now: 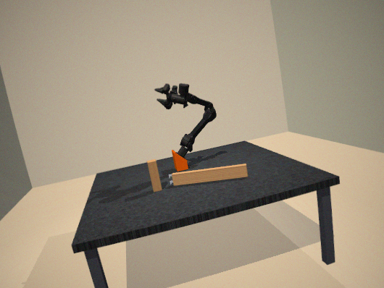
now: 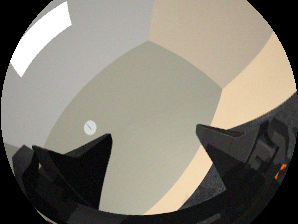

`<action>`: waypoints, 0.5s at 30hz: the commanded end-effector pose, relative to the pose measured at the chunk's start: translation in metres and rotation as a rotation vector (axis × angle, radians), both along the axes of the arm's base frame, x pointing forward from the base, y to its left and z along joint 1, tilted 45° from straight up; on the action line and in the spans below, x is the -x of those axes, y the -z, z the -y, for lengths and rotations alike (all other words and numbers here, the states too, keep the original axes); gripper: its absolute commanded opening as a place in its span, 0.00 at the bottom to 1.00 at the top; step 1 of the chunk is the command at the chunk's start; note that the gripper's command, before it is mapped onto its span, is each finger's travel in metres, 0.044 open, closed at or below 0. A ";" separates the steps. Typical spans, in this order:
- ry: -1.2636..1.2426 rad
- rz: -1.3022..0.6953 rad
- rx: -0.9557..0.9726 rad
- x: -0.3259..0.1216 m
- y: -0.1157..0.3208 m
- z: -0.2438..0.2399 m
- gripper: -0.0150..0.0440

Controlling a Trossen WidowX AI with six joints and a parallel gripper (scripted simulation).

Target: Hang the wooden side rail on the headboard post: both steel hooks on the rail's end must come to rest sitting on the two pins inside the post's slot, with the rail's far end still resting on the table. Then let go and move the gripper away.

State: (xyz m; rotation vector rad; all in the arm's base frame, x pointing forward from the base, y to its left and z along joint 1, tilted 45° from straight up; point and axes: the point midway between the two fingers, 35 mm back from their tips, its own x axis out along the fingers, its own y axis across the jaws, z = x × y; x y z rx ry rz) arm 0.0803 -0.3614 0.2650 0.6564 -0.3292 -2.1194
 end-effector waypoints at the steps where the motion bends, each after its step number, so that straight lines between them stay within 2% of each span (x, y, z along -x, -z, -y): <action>1: -0.109 0.003 -0.065 -0.025 0.039 0.013 1.00; 15: -0.535 0.042 -0.237 -0.107 0.175 0.019 1.00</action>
